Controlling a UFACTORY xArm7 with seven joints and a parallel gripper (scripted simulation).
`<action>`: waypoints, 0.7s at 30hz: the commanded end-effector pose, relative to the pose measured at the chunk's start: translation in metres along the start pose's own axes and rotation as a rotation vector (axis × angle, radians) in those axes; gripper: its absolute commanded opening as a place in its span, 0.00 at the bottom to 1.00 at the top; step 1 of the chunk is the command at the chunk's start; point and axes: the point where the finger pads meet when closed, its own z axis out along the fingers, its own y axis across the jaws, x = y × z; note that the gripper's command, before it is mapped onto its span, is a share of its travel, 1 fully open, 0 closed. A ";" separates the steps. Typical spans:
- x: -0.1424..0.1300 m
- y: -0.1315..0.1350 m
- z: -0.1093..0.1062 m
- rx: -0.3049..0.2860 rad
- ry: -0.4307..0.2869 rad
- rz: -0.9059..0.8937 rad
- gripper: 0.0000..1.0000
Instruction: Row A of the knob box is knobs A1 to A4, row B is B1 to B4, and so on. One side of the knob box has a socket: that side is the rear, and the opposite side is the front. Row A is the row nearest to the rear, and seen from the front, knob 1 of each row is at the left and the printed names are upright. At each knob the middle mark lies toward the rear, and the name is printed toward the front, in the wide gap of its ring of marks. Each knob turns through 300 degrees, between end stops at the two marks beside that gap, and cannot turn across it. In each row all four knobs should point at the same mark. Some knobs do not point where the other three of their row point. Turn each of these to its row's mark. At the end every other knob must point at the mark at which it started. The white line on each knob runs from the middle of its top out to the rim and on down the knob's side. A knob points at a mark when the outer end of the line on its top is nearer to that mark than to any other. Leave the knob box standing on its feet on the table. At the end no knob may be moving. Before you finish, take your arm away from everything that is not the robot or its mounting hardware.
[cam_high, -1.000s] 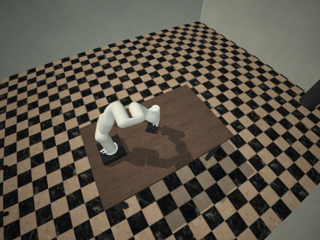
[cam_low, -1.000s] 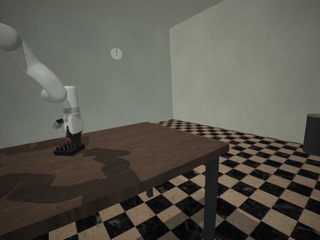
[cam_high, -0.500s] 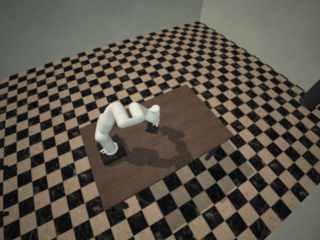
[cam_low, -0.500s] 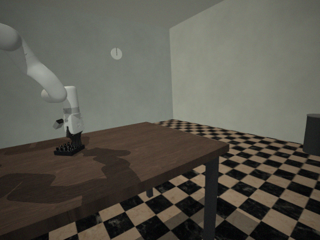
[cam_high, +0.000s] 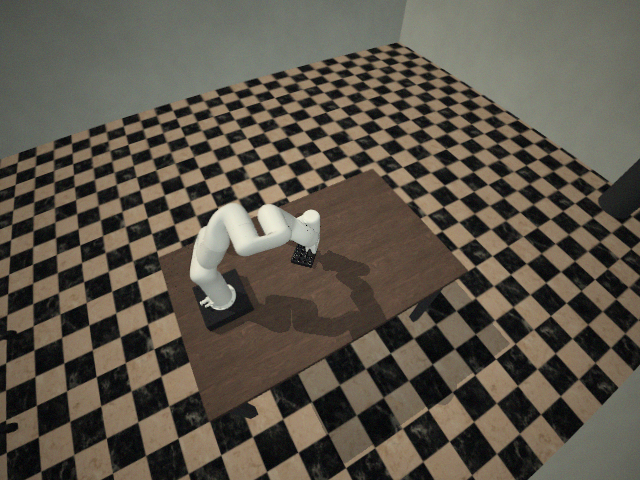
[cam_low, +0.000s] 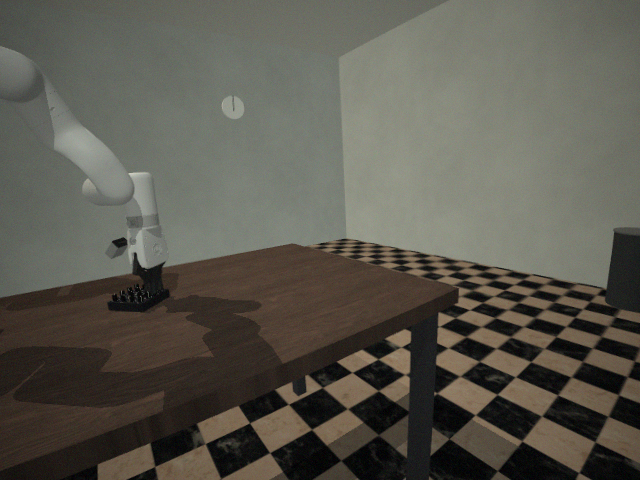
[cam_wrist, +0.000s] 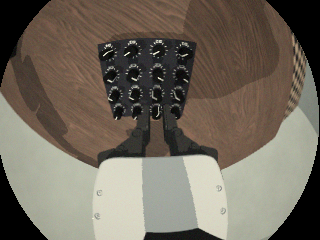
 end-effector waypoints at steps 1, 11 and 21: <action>-0.001 0.001 -0.001 -0.003 -0.003 0.000 0.19; -0.001 0.001 -0.001 -0.003 -0.003 0.000 0.08; -0.001 0.001 -0.001 -0.003 -0.003 0.000 0.08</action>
